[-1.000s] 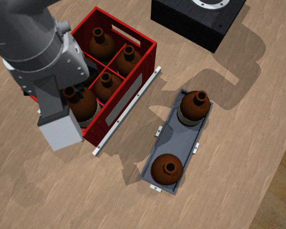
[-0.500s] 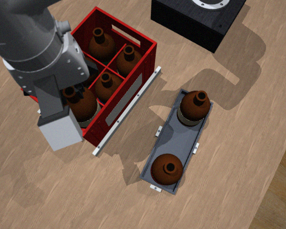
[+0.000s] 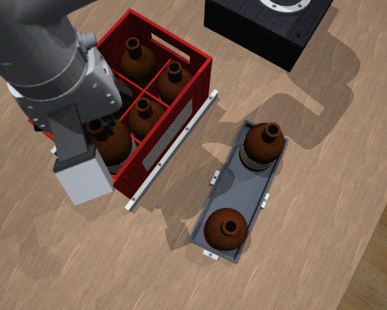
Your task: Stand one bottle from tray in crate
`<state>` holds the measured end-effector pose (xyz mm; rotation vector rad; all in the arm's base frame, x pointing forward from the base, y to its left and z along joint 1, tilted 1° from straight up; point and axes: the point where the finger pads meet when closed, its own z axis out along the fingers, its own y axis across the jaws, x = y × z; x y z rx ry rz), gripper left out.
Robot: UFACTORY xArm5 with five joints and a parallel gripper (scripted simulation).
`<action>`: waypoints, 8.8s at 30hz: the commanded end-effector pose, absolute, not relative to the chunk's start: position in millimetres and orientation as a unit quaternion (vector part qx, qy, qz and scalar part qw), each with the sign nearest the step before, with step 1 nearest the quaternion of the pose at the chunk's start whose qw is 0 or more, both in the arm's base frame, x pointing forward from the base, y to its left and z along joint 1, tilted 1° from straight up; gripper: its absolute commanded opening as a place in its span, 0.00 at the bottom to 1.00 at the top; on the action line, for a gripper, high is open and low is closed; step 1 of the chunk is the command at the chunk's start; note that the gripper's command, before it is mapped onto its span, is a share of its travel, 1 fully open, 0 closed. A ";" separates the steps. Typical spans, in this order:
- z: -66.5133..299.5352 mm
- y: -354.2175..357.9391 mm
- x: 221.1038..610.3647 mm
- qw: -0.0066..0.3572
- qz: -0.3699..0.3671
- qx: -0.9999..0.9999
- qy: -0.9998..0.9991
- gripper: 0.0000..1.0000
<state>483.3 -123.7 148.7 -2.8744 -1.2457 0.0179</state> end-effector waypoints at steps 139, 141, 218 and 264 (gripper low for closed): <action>76.4 -124.7 483.6 0.003 0.004 -0.918 -0.398 0.00; 76.3 -124.7 483.6 0.003 0.004 -0.918 -0.398 0.00; 57.4 -124.8 483.4 0.003 0.004 -0.918 -0.398 0.00; 57.4 -124.8 483.4 0.003 0.004 -0.918 -0.398 0.65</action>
